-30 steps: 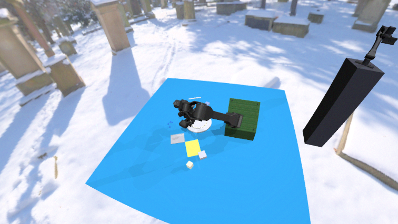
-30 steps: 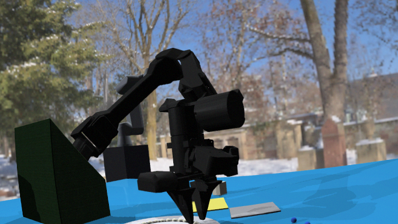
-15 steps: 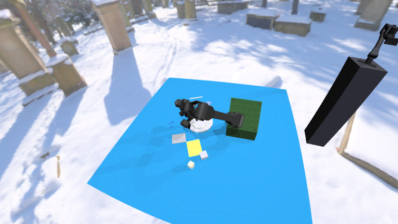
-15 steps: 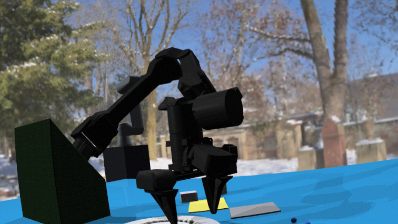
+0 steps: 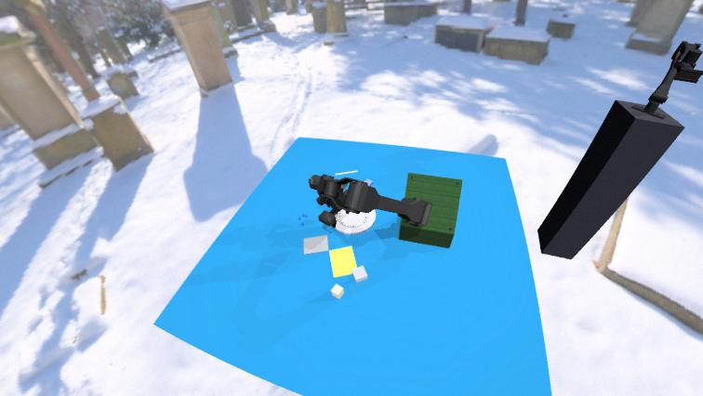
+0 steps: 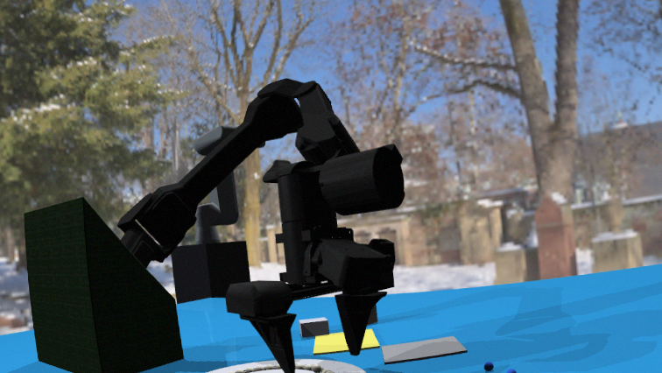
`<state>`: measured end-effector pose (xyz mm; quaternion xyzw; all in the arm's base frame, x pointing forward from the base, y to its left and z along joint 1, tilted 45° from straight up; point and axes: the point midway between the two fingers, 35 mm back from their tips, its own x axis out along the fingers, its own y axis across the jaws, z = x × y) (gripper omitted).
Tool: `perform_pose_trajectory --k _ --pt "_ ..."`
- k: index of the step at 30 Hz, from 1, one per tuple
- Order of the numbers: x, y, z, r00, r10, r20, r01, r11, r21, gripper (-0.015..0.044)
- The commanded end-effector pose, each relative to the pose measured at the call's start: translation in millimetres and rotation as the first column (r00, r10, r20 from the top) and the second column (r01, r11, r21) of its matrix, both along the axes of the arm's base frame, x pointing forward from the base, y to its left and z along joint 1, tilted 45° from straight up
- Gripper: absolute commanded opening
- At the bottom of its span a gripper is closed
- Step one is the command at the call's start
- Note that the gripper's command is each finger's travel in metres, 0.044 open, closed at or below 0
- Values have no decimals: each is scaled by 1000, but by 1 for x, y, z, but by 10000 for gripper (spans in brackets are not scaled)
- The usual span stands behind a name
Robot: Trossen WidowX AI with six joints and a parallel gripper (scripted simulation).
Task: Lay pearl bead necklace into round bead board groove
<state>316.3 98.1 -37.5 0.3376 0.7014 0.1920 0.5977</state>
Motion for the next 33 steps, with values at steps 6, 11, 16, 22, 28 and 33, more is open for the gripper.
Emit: perform_pose_trajectory --k 6,11,16,22,28,33 --pt "-9 -24 23 994 -81 -78 81 997 -7 380" --pt "-9 -21 20 994 -81 -78 81 997 -7 380" --pt "-6 -18 18 995 -77 -65 77 997 -2 380" --pt "-7 -14 14 995 -78 -68 78 997 -2 380" --pt "-8 -7 7 994 -79 -72 79 997 -4 380" --pt "-10 -1 1 994 -80 -75 80 997 -4 380"
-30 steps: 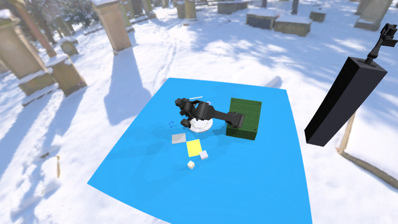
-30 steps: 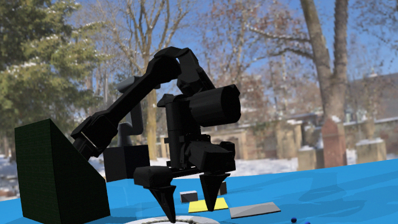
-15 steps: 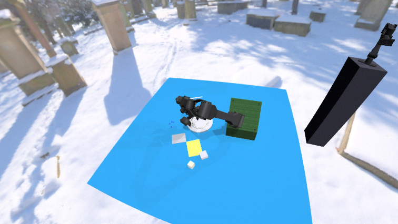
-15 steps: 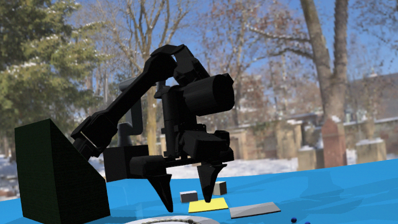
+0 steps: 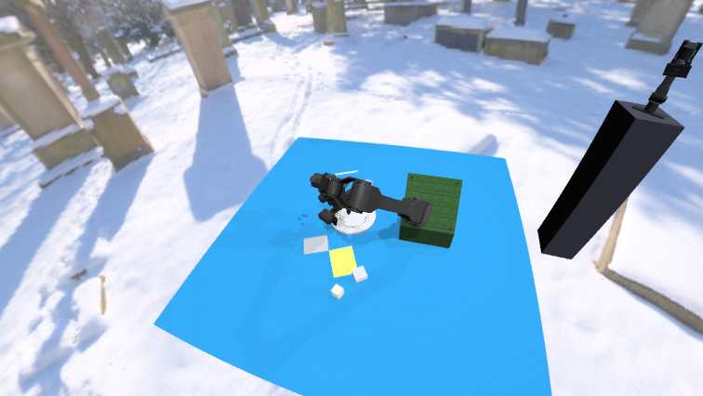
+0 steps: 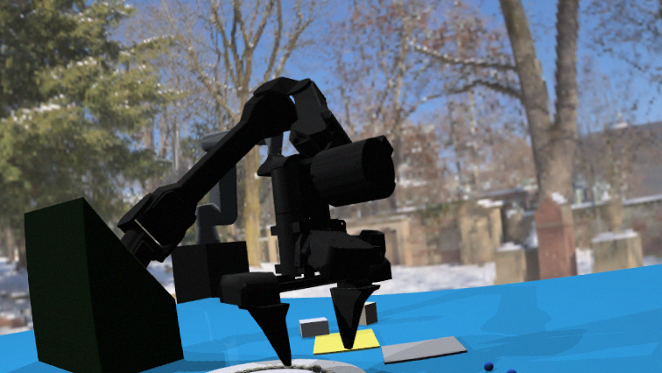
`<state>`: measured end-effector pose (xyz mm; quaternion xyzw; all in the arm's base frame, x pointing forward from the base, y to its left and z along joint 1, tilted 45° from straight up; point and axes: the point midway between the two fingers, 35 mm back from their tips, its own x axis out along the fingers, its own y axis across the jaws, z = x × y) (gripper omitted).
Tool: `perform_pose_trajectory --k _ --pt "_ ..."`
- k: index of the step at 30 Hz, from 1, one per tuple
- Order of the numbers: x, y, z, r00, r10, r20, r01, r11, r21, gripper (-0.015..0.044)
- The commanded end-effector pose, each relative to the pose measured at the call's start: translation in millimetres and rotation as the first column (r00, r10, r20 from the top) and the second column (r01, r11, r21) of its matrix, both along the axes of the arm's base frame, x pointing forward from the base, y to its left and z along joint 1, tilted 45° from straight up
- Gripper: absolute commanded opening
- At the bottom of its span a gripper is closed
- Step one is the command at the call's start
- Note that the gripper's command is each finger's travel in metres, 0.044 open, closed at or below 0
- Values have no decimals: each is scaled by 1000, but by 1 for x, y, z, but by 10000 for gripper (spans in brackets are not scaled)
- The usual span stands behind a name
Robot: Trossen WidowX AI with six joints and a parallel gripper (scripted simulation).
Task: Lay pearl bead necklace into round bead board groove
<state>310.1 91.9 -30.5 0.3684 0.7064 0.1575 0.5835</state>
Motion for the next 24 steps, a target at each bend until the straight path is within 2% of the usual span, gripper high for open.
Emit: perform_pose_trajectory --k 1,11,24 --pt "-4 6 -7 1000 -5 -15 5 1000 3 380" --pt "-5 11 -13 1000 -5 -18 5 1000 3 380" --pt "-3 9 -11 1000 -1 -10 1 1000 -3 39"
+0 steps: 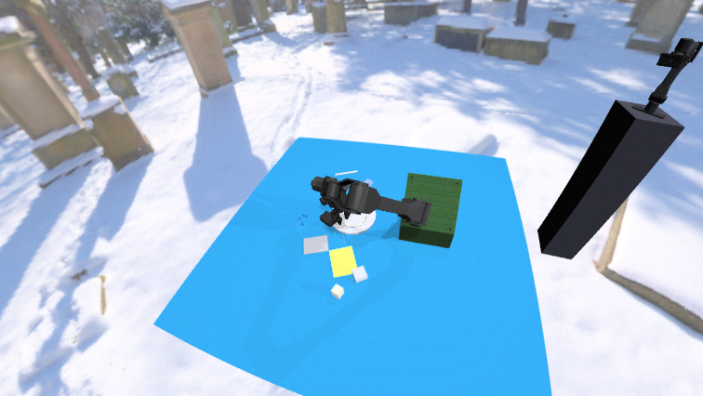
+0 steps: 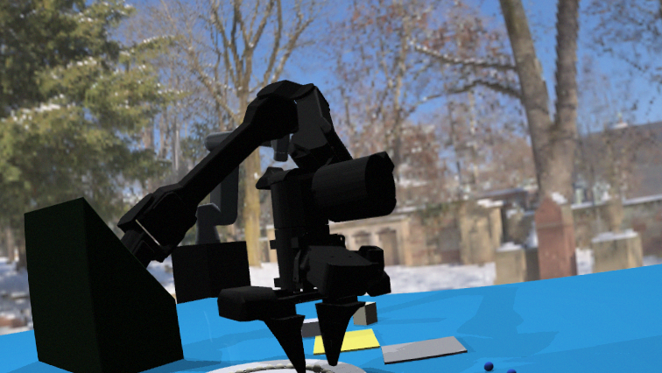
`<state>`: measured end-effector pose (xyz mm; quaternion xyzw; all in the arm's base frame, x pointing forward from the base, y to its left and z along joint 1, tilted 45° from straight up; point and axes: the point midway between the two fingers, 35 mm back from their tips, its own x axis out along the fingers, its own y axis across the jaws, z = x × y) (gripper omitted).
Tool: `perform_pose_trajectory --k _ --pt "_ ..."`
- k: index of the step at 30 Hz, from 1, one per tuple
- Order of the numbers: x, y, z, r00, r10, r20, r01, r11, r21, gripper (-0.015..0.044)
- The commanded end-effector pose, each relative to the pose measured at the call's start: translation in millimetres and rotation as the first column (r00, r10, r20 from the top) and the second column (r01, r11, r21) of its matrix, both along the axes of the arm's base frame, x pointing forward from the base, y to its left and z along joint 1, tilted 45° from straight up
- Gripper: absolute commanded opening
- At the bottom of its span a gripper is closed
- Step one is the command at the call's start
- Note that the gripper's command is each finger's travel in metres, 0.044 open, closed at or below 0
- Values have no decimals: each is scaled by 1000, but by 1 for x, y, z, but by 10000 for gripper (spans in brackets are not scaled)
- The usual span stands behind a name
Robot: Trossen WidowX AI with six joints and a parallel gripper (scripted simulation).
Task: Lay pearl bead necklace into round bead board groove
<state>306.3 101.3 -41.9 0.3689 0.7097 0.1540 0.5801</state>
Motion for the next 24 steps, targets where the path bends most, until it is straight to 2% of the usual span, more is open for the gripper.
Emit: perform_pose_trajectory --k 1,2,24 --pt "0 0 0 1000 1 1 -1 1000 0 12" --pt "0 0 0 1000 1 1 -1 1000 0 0" --pt "0 0 0 1000 1 1 -1 1000 0 0"
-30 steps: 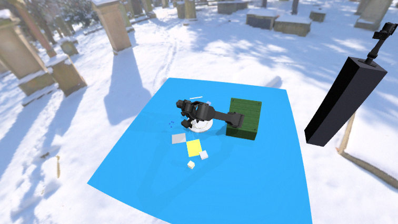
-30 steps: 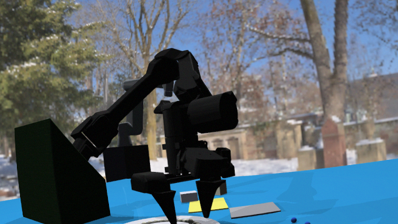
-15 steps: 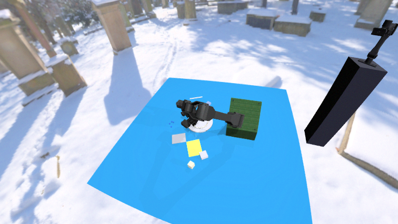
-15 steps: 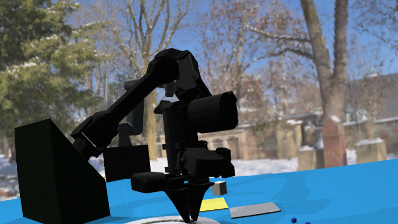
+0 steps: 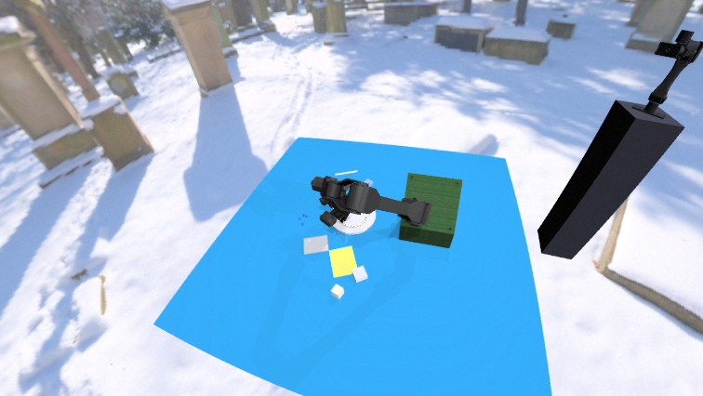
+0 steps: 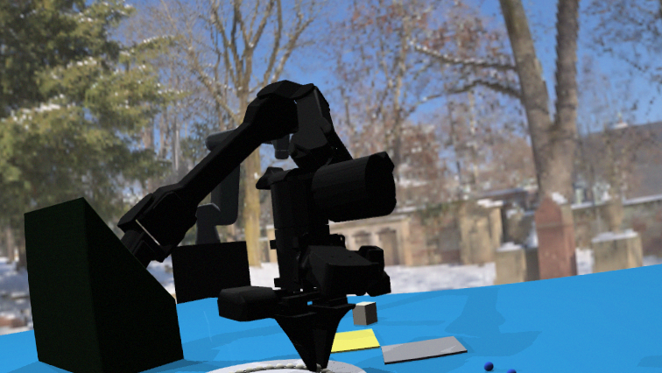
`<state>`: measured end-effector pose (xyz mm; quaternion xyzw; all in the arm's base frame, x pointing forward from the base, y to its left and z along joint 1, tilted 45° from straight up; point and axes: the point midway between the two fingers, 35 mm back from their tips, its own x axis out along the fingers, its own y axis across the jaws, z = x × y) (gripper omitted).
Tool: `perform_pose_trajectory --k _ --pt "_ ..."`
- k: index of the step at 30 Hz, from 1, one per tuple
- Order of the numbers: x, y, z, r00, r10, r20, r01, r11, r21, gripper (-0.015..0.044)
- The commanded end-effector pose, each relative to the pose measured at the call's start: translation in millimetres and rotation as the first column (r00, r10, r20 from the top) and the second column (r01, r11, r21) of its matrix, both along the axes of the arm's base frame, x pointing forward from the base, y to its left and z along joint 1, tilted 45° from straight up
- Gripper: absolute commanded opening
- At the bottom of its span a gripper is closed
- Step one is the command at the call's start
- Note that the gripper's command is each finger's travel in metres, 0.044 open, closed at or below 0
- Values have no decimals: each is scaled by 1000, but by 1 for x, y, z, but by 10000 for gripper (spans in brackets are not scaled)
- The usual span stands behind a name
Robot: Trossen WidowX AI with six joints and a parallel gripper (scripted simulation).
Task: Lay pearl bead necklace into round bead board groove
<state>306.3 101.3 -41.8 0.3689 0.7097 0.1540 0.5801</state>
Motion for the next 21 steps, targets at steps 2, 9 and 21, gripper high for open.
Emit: perform_pose_trajectory --k 2,9,21 --pt "0 0 1 1000 0 1 0 1000 0 0" --pt "-1 -4 4 1000 -4 -7 4 1000 5 0" --pt "4 0 8 1000 -4 -6 4 1000 6 0"
